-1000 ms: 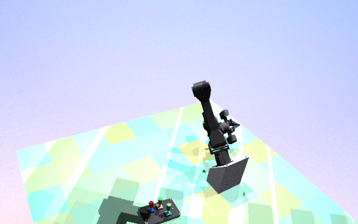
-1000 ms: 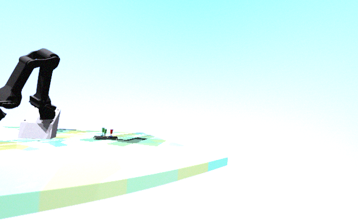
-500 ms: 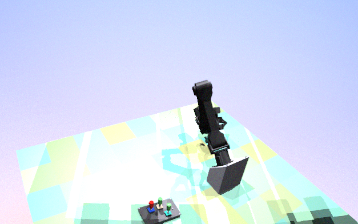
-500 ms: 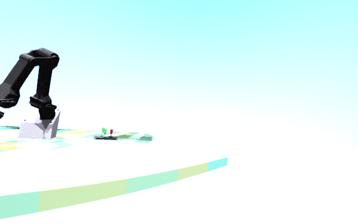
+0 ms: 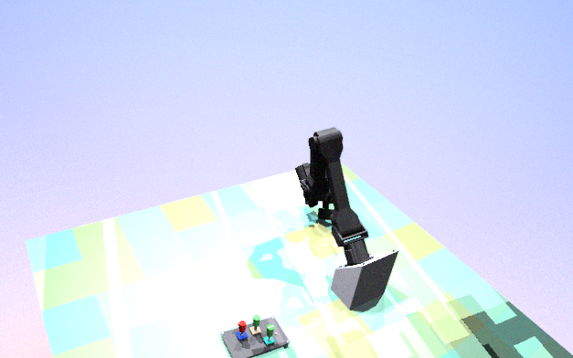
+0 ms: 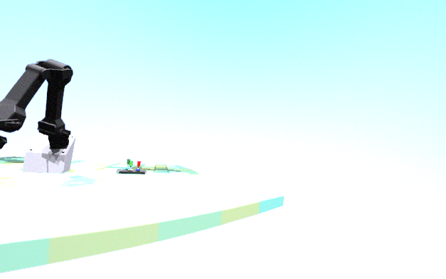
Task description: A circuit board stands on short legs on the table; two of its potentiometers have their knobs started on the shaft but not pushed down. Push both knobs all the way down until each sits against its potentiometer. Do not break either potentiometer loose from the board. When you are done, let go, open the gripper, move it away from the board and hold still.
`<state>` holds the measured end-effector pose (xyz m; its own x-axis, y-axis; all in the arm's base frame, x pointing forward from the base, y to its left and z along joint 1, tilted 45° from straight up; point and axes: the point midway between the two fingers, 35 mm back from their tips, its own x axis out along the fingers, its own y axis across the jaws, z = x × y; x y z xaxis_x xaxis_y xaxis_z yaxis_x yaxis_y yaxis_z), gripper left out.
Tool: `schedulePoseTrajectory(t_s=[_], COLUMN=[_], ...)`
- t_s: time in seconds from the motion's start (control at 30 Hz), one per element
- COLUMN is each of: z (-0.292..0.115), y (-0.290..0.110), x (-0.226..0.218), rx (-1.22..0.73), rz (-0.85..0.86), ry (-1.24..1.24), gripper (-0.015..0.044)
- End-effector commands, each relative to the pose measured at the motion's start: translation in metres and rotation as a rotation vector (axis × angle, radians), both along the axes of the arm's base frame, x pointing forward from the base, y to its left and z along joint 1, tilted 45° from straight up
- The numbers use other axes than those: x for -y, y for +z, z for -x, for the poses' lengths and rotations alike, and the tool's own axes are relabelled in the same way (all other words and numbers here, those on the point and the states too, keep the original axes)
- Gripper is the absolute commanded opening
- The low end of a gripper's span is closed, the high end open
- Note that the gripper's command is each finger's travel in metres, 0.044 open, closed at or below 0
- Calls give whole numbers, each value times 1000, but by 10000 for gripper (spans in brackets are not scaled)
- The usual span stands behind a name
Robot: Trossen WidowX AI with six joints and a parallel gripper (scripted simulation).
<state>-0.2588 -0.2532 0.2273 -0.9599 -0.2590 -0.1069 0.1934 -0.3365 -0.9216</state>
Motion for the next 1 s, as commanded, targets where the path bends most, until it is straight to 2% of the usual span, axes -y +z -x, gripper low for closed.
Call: schedulePoseTrajectory(t_s=[0.0, 0.2, 0.43, 0.83, 0.97], z=[-11, -31, -73, -180, -216], y=[11, 26, 35, 59, 51], x=[19, 45, 83, 132, 141], rx=[17, 50, 128, 279, 348], rz=[73, 166, 247, 363, 358], ry=[68, 166, 332, 659, 737], gripper=[0, 0, 0, 0, 0])
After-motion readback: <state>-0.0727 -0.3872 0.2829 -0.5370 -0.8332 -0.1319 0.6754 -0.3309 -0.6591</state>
